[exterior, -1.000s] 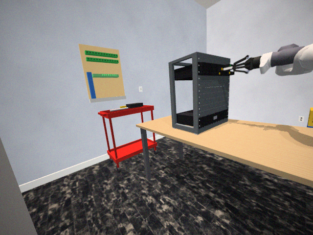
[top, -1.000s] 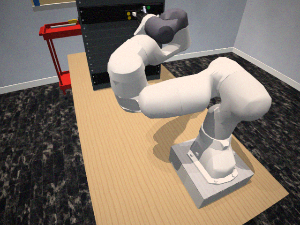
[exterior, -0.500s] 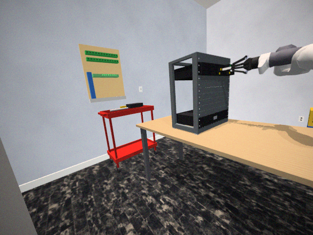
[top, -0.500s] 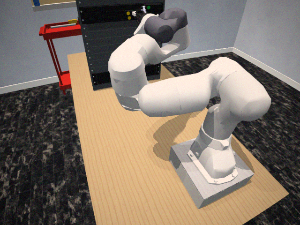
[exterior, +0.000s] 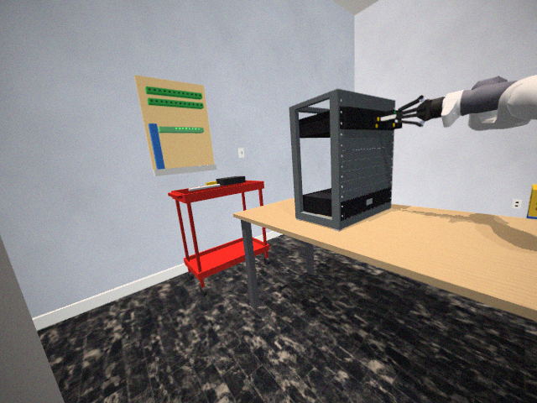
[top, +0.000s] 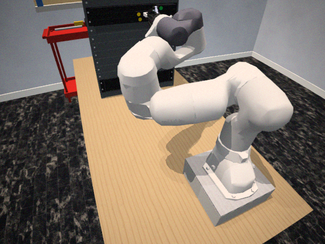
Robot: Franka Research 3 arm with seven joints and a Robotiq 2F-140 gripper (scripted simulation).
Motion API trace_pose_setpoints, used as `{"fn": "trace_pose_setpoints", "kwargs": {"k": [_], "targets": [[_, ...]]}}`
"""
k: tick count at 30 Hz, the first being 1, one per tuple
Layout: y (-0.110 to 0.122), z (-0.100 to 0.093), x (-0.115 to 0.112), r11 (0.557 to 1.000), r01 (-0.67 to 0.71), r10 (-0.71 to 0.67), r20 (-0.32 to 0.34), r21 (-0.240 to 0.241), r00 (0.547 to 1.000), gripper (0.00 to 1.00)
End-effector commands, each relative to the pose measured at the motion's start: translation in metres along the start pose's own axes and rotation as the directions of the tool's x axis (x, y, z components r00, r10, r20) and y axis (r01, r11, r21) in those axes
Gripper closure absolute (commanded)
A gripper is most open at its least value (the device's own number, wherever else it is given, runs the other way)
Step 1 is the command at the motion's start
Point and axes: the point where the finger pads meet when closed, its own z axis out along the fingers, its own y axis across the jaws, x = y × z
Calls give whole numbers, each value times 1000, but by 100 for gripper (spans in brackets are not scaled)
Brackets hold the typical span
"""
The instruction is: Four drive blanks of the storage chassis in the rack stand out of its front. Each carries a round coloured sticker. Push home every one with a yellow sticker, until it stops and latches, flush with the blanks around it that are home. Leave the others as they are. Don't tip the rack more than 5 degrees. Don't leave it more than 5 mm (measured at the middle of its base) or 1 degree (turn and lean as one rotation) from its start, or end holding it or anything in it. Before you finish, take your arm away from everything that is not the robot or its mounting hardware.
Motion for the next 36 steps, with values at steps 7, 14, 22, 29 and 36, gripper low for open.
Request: {"fn": "trace_pose_setpoints", "kwargs": {"k": [7,14,22,29,36], "targets": [[1,4,-8,1000,-8,8,16,-5,1000,100],[1,5,-8,1000,-8,8,16,-5,1000,100],[1,6,-9,1000,-8,8,16,-5,1000,100],[1,8,-9,1000,-8,8,16,-5,1000,100],[1,8,-9,1000,-8,8,16,-5,1000,100]]}}
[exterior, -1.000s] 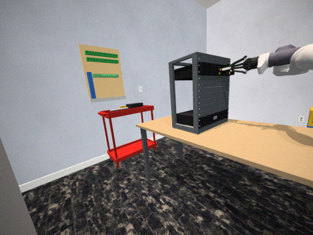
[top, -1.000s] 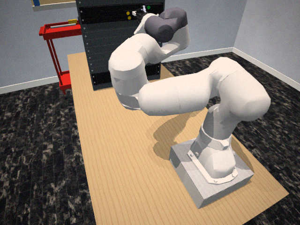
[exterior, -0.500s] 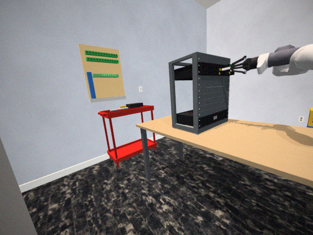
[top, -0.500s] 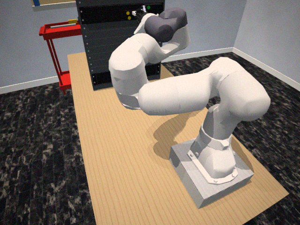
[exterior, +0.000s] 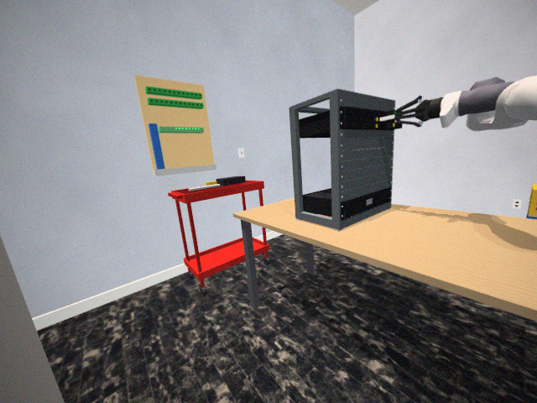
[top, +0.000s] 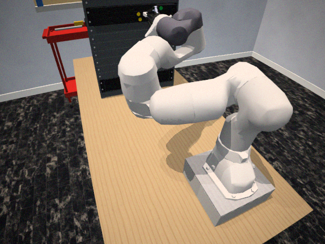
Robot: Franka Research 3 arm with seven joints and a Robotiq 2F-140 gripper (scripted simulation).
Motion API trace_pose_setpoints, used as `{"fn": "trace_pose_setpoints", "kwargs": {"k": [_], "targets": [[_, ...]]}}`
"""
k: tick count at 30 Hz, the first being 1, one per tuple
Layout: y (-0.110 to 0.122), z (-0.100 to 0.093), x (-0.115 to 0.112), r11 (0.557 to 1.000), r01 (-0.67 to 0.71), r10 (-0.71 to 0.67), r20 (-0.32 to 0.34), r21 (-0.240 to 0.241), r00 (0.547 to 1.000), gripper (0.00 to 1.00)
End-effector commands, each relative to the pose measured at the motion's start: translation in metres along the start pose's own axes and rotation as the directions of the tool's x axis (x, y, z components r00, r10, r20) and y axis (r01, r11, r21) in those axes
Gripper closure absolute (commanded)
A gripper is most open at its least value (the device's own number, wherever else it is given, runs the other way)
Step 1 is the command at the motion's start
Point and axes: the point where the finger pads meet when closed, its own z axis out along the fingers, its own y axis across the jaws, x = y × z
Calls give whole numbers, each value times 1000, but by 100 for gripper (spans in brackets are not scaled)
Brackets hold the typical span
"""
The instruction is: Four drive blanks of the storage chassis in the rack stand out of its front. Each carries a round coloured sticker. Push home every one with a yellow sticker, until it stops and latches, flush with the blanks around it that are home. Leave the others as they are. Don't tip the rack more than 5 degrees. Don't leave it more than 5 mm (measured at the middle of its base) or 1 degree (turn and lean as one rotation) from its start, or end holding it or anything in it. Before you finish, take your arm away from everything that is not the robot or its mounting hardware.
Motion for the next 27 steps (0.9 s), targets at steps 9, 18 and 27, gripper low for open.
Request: {"fn": "trace_pose_setpoints", "kwargs": {"k": [9,18,27], "targets": [[0,6,-10,1000,-8,9,20,-4,1000,100],[0,6,-10,1000,-8,9,20,-4,1000,100],[0,10,-11,1000,-8,9,20,-4,1000,100]]}}
